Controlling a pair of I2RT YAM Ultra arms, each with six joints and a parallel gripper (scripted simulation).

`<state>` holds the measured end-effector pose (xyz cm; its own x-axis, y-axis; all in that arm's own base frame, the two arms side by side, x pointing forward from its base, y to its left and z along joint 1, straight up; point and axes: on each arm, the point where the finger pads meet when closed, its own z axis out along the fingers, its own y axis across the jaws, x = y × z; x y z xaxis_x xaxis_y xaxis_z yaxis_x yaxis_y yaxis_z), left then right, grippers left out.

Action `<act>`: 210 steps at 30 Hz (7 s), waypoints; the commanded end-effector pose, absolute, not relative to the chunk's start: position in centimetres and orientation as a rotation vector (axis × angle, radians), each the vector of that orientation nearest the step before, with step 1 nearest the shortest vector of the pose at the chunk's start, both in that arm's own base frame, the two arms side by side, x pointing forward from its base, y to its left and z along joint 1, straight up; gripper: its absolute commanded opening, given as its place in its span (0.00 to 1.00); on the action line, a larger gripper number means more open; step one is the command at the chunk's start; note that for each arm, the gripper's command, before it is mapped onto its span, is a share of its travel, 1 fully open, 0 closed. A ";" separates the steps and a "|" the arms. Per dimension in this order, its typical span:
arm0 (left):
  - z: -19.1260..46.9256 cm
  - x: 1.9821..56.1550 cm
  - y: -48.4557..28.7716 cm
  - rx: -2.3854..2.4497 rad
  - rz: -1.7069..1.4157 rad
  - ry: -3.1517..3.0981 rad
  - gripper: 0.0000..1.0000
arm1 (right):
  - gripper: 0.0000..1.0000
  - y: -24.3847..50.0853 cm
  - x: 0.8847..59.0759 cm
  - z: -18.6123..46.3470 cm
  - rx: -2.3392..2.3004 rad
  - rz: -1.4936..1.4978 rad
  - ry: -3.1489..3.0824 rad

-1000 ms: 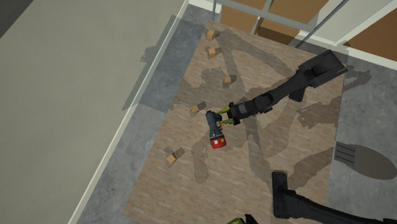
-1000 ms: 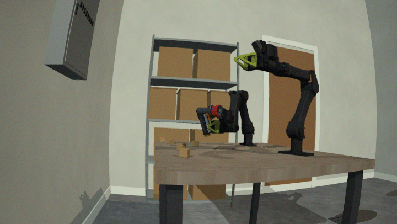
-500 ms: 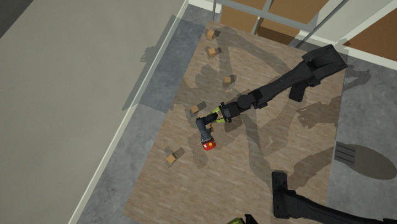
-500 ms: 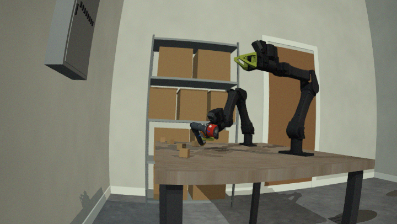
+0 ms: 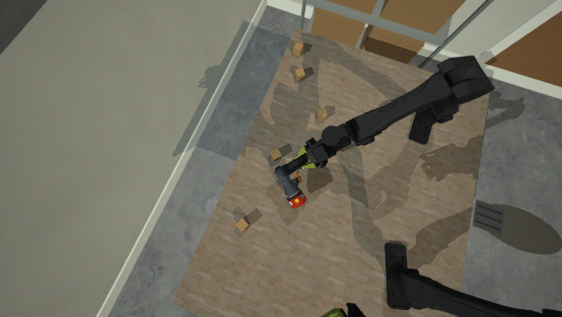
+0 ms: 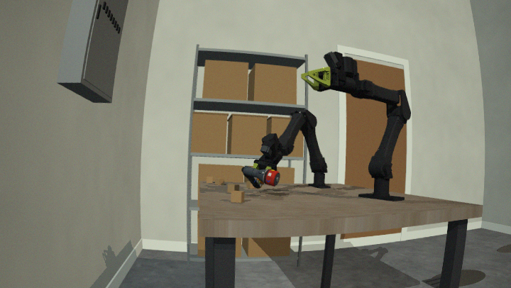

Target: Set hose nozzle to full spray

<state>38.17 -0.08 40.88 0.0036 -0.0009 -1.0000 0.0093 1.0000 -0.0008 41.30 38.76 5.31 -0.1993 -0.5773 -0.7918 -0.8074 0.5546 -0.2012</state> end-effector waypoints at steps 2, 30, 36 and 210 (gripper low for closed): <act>43.2 37.7 -0.3 0.017 -0.004 1.515 0.37 | 0.35 39.5 42.1 10.1 -1.127 0.367 1.824; 43.2 37.7 -0.3 0.017 -0.004 1.515 0.37 | 0.35 35.0 38.8 8.0 -1.432 0.432 2.055; 43.2 37.7 -0.3 0.017 -0.004 1.515 0.37 | 0.35 33.8 37.5 8.4 -1.500 0.471 2.106; 40.5 38.1 0.4 -0.003 0.014 1.574 0.37 | 0.50 13.3 43.4 27.1 -0.618 0.156 1.981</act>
<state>38.17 -0.03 40.87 0.0034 -0.0005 -1.0000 0.0054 1.0000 -0.0005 42.86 15.15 23.60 -0.4100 -0.4275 -0.8057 -0.5696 0.8099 -0.1399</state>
